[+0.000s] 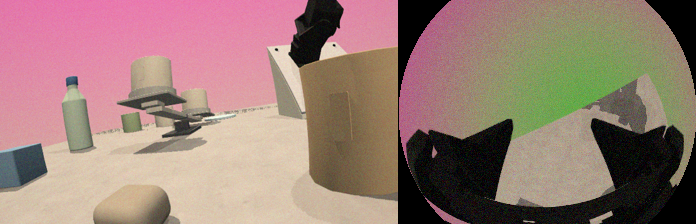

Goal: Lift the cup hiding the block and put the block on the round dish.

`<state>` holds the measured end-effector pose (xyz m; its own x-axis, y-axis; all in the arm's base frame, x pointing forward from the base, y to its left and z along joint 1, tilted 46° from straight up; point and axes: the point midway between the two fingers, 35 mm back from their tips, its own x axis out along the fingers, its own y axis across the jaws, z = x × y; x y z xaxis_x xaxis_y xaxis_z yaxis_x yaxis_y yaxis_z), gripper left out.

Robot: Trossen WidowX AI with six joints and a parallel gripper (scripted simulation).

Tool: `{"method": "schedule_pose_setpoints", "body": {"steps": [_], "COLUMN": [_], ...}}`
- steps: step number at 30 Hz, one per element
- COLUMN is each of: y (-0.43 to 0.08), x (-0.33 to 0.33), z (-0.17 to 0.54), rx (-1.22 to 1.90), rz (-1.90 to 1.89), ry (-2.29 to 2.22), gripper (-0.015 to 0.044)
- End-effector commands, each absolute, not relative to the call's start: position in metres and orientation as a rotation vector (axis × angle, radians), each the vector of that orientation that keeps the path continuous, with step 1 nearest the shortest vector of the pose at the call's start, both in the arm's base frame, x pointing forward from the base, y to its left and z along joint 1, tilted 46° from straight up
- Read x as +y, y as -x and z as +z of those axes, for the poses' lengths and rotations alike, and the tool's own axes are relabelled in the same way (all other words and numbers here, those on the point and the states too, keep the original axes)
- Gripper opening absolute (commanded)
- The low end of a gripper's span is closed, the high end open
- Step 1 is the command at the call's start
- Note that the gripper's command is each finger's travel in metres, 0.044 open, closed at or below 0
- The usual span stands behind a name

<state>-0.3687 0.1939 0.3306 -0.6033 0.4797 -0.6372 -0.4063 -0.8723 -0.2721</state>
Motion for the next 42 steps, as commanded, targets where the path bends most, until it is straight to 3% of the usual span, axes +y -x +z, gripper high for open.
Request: {"method": "schedule_pose_setpoints", "body": {"steps": [1, 9, 24, 34, 42], "y": [0.368, 0.326, 0.182, 0.076, 0.034], "x": [0.195, 0.251, 0.356, 0.386, 0.389], "z": [0.33, 0.319, 0.314, 0.31, 0.31], "rx": [-0.134, -0.033, 0.166, 0.265, 0.301], "rz": [2.435, 2.309, 1.97, 1.75, 1.656], "ry": [1.009, 1.014, 0.889, 0.803, 0.752], "gripper": [0.0426, 0.044, 0.044, 0.044, 0.044]}}
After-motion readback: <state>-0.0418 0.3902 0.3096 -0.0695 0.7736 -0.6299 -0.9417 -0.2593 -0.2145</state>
